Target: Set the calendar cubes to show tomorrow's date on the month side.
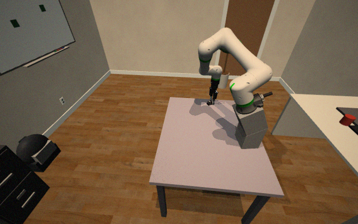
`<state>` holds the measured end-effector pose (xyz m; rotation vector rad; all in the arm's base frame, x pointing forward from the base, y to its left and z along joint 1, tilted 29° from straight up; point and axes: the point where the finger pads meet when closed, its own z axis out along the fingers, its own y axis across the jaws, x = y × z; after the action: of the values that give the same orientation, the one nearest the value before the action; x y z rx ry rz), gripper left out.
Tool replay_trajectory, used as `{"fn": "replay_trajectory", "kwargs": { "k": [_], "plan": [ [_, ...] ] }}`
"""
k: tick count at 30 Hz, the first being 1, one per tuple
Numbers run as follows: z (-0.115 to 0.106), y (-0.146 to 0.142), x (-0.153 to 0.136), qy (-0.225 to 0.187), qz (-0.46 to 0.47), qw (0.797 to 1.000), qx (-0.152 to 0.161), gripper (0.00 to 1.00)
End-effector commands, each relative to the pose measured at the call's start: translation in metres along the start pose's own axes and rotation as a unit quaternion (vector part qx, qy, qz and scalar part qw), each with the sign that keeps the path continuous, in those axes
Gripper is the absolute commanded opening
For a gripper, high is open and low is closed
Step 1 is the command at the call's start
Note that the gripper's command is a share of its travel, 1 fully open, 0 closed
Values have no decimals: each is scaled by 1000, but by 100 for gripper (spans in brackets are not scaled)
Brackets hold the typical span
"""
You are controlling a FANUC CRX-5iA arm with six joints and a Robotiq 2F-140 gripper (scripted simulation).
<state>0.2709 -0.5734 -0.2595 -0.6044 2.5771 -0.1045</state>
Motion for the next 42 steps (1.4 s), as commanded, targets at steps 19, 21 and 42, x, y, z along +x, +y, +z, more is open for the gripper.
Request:
{"fn": "replay_trajectory", "kwargs": {
  "k": [19, 21, 42],
  "plan": [
    [0, 0, 0, 0, 0, 1000, 0, 36],
    [0, 0, 0, 0, 0, 1000, 0, 36],
    [0, 0, 0, 0, 0, 1000, 0, 25]
  ]
}}
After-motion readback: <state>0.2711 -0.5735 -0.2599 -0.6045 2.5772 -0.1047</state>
